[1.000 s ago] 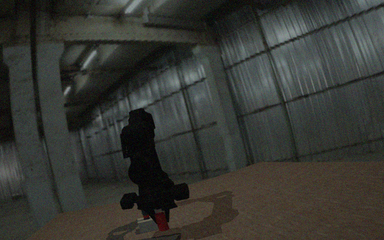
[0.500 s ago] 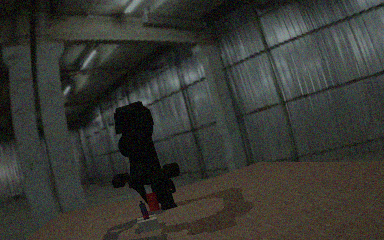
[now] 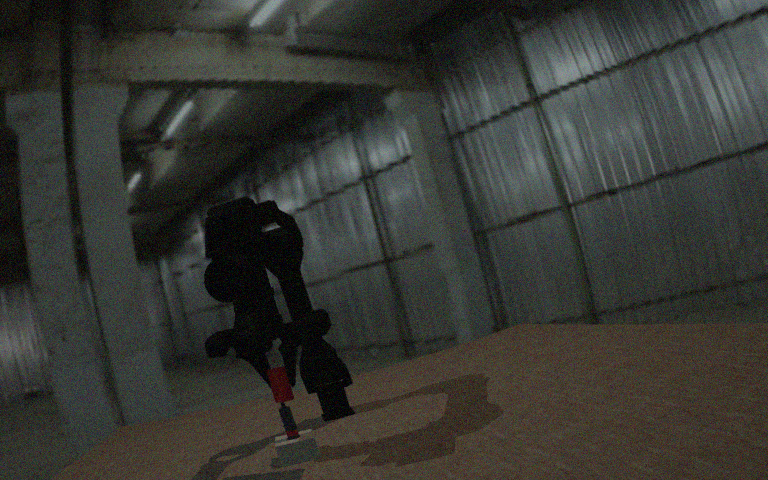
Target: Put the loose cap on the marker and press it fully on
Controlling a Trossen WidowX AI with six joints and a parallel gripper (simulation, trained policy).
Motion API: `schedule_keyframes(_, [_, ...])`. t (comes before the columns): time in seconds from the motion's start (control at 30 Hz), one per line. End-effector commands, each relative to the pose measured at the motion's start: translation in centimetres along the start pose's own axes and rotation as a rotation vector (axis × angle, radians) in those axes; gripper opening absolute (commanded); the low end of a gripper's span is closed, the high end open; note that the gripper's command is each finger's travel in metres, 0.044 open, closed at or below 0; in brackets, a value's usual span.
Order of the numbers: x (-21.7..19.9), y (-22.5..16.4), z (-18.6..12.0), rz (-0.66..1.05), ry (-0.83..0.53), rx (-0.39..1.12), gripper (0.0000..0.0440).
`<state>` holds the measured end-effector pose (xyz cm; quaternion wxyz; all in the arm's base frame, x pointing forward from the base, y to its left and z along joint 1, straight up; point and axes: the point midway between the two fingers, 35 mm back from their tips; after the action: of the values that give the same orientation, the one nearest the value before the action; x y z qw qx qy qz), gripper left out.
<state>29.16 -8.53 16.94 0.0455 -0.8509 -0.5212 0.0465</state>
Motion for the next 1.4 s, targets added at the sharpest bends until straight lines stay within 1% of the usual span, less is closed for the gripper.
schedule_keyframes(0.0, [-0.9, -0.7, -0.5, 0.011, 0.011, -0.007, 0.0007])
schedule_keyframes(0.1, [-1.4, -1.2, -0.5, 0.021, 0.015, -0.006, 0.0000])
schedule_keyframes(0.57, [-2.0, -3.3, -0.1, 0.029, 0.026, 0.013, 0.0000])
schedule_keyframes(1.0, [-2.5, -4.2, 0.5, 0.043, 0.030, 0.009, 0.0000])
schedule_keyframes(1.37, [-2.9, -4.4, 2.2, 0.053, 0.030, 0.024, 0.0000])
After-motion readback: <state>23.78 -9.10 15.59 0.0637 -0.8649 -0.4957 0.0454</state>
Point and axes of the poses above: the point midway between the two fingers, 35 mm back from their tips, its own z axis out along the fingers, its own x axis across the jaws, y = z × x, and after that the axes turned 10 degrees about z, right-handed
